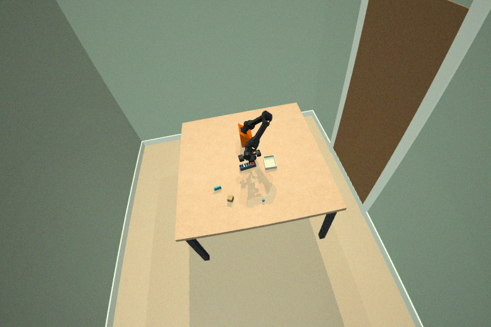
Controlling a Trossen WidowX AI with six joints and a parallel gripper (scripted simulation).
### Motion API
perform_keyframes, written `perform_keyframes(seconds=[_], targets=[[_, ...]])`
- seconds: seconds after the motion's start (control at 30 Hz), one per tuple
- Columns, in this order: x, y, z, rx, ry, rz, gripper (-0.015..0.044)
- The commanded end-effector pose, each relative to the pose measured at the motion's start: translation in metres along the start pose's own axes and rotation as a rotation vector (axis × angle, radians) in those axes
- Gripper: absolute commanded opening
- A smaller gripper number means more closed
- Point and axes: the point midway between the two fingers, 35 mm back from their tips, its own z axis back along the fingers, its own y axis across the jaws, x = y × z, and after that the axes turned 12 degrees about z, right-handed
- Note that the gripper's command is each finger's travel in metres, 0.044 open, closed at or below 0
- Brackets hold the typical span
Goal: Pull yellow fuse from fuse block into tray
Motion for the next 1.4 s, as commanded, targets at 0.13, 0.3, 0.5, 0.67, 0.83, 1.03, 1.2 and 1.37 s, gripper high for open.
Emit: perform_keyframes(seconds=[0.13, 0.3, 0.5, 0.67, 0.83, 1.03, 1.2, 1.37], targets=[[0.0, -0.001, 0.005, -0.005, 0.001, 0.002, 0.0], [0.0, -0.001, 0.007, -0.004, 0.001, 0.002, 0.0], [0.0, -0.001, 0.017, -0.005, 0.001, 0.002, 0.0], [0.0, -0.001, 0.025, -0.005, 0.001, 0.002, 0.0], [0.0, -0.001, 0.029, -0.005, 0.001, 0.002, 0.0], [0.017, 0.025, 0.029, -0.014, 0.005, 0.001, 0.0], [0.034, 0.058, 0.029, -0.019, 0.006, 0.001, 0.0], [0.047, 0.093, 0.028, -0.017, 0.004, 0.002, 0.0]])
